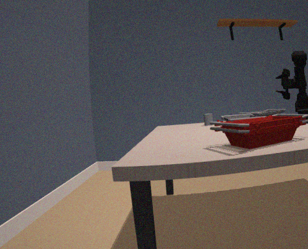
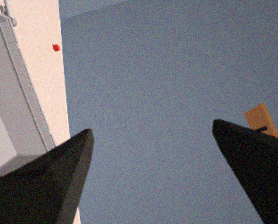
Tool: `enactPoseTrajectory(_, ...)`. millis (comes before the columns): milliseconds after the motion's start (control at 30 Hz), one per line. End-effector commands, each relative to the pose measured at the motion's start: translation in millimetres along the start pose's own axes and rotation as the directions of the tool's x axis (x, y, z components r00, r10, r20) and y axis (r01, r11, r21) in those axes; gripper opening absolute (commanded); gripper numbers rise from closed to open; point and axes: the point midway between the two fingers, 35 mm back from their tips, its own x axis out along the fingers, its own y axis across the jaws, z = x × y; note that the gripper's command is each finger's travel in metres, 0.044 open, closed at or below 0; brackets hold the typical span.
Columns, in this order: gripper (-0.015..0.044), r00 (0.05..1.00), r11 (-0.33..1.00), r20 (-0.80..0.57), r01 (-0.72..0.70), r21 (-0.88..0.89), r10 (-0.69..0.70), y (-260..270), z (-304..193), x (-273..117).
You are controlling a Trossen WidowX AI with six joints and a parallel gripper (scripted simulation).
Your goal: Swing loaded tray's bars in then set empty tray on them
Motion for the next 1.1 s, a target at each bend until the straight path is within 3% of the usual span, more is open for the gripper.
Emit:
enactPoseTrajectory(0, 0.0374, 1.000, 1.000, 0.000, 0.000, 0.000, 0.000, 0.0, 0.0, 0.0)
enactPoseTrajectory(233, 0.0190, 1.000, 1.000, 0.001, -0.002, 0.006, 0.002, 0.0, -0.1, 1.0)
enactPoseTrajectory(367, 0.0085, 0.999, 0.990, 0.024, -0.045, 0.133, 0.042, -0.4, -0.1, 26.1)
enactPoseTrajectory(533, 0.0084, 0.979, 0.895, 0.087, -0.203, 0.398, 0.183, 9.7, 16.5, 90.0)
enactPoseTrajectory(733, 0.0084, 0.883, 0.640, 0.171, -0.438, 0.631, 0.436, 40.6, 67.8, 159.0)
enactPoseTrajectory(1067, 0.0084, 0.635, 0.307, 0.272, -0.648, 0.697, 0.723, 87.3, 176.5, 194.5)
